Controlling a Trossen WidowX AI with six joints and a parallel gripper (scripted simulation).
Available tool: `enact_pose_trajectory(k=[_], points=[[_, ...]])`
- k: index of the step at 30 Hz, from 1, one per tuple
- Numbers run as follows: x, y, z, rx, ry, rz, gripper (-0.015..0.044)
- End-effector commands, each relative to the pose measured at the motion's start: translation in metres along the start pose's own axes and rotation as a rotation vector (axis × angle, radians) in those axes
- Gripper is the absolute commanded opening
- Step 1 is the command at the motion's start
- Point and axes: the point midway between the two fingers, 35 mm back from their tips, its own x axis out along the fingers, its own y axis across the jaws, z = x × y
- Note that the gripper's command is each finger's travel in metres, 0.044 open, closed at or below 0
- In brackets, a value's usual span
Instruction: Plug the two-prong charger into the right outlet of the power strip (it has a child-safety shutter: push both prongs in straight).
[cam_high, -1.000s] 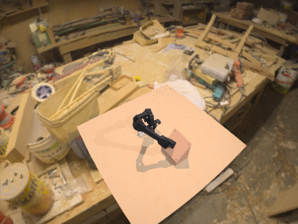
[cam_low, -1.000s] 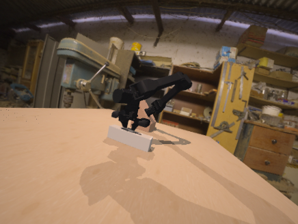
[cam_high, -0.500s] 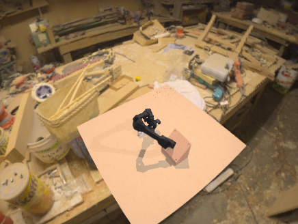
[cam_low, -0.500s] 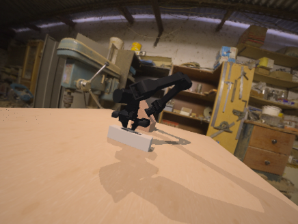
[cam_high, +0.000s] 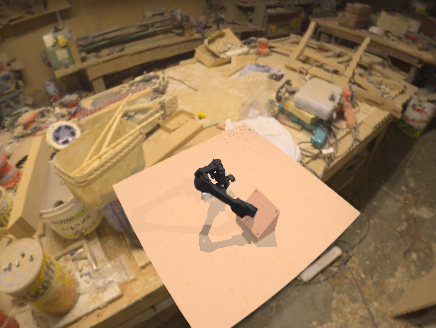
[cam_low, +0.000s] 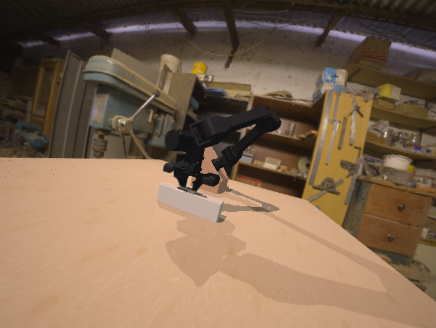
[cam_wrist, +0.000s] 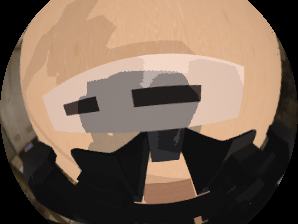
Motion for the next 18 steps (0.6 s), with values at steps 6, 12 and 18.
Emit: enact_pose_trajectory(k=[6, 12, 18], points=[[-0.0013, 0.0004, 0.0052, -0.011, -0.013, 0.0, 0.0], [-0.0008, 0.0004, 0.0058, -0.011, -0.013, 0.0, 0.0], [-0.0001, 0.0003, 0.006, -0.011, -0.013, 0.0, 0.0]])
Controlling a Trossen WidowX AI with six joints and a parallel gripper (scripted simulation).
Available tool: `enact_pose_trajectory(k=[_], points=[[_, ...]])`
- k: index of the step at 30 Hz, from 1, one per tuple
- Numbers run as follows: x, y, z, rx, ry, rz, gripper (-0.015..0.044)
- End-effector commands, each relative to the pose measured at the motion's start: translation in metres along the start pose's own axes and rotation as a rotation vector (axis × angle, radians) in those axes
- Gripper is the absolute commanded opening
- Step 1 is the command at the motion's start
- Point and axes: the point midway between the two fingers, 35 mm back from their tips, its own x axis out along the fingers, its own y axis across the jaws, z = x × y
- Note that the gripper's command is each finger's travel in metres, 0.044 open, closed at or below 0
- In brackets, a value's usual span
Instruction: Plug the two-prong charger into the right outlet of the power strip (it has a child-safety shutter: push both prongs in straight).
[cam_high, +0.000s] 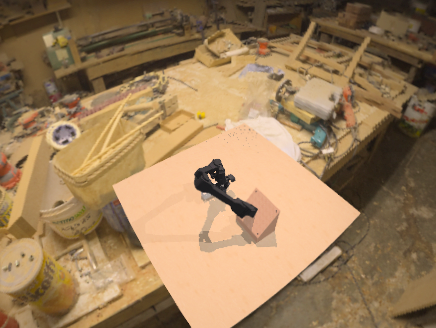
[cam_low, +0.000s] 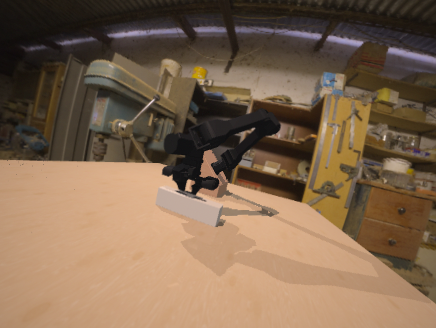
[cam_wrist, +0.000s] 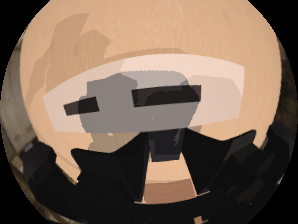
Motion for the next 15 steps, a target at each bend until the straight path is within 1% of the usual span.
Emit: enact_pose_trajectory(k=[1, 15], points=[[-0.0007, 0.0008, 0.0061, -0.013, -0.016, -0.001, 0.0], [-0.0003, 0.0007, 0.0047, -0.013, -0.016, -0.001, 0.0]])
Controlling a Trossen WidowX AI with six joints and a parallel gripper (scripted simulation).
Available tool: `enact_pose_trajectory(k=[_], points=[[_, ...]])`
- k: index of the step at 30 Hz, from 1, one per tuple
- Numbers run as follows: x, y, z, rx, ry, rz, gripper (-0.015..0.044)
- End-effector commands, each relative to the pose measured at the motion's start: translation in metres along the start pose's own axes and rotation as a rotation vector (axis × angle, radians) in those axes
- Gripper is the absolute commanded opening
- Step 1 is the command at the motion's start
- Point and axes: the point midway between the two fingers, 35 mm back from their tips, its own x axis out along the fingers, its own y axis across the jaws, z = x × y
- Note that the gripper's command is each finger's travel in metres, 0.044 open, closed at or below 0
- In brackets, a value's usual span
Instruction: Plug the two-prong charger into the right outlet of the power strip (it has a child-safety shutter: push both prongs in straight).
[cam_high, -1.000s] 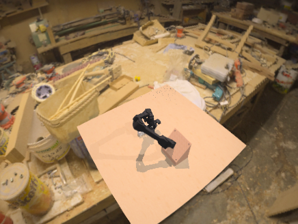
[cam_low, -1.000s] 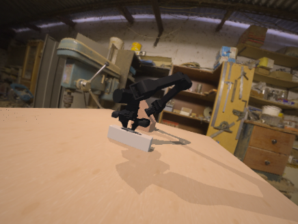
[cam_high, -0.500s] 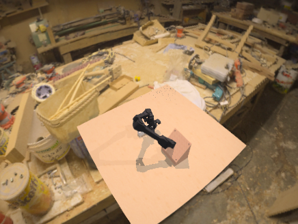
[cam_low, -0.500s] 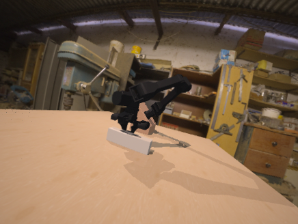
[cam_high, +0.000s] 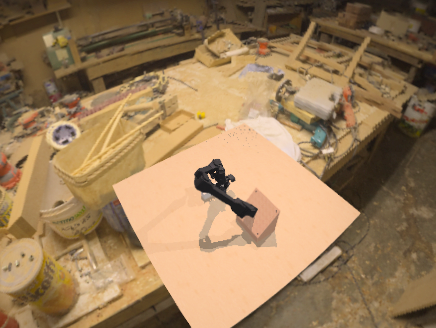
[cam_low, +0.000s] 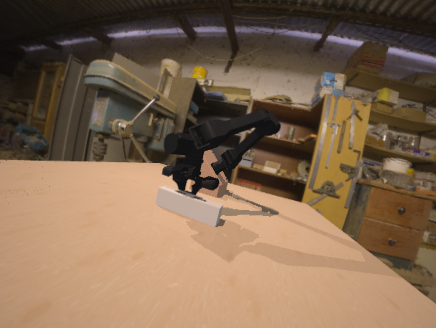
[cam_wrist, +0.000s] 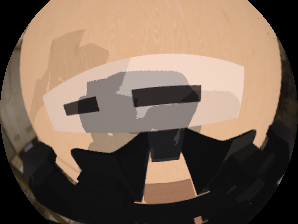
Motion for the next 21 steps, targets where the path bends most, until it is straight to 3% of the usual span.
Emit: enact_pose_trajectory(k=[1, 11, 21], points=[[-0.0004, 0.0007, 0.0047, -0.012, -0.015, 0.0, 0.0], [0.0, 0.0, 0.0, 0.0, 0.0, 0.0, 0.0], [0.0, 0.0, 0.0, 0.0, 0.0, 0.0, 0.0263]])
